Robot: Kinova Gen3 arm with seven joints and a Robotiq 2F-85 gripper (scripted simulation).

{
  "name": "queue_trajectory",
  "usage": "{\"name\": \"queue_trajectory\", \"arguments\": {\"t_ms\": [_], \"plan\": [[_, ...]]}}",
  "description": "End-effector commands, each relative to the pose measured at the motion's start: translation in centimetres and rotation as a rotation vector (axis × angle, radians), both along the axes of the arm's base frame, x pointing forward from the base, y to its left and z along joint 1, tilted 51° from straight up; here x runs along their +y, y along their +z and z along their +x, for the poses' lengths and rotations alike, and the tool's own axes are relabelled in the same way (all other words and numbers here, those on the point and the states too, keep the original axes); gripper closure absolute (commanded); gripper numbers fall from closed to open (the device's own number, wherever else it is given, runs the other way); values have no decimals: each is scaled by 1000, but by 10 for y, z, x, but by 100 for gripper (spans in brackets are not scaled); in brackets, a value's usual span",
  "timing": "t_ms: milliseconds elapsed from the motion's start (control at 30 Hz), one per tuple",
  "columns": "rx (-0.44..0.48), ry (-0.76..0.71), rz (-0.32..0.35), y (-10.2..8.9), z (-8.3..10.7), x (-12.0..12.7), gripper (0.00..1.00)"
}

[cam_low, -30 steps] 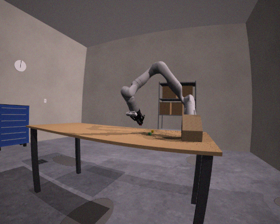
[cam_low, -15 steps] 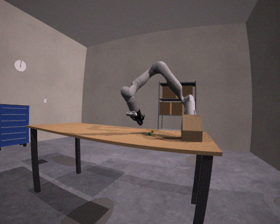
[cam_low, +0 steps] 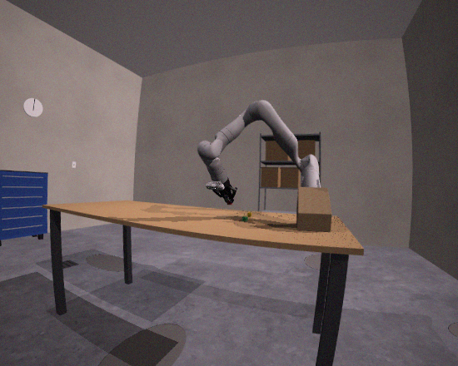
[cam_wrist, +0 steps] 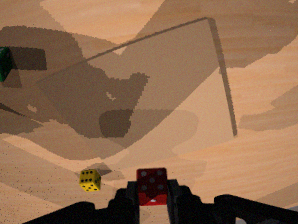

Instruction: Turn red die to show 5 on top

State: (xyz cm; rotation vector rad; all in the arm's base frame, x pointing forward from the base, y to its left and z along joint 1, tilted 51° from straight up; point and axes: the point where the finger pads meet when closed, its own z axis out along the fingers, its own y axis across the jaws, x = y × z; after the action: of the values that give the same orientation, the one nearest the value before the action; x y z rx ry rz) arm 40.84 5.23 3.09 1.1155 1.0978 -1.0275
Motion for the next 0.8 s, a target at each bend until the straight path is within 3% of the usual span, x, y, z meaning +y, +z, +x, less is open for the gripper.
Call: {"name": "queue_trajectory", "arguments": {"t_ms": [0, 433, 767], "plan": [[6, 0, 5, 4, -1, 2, 85], [36, 30, 203, 8, -1, 1, 85], [42, 38, 247, 9, -2, 2, 85]]}}
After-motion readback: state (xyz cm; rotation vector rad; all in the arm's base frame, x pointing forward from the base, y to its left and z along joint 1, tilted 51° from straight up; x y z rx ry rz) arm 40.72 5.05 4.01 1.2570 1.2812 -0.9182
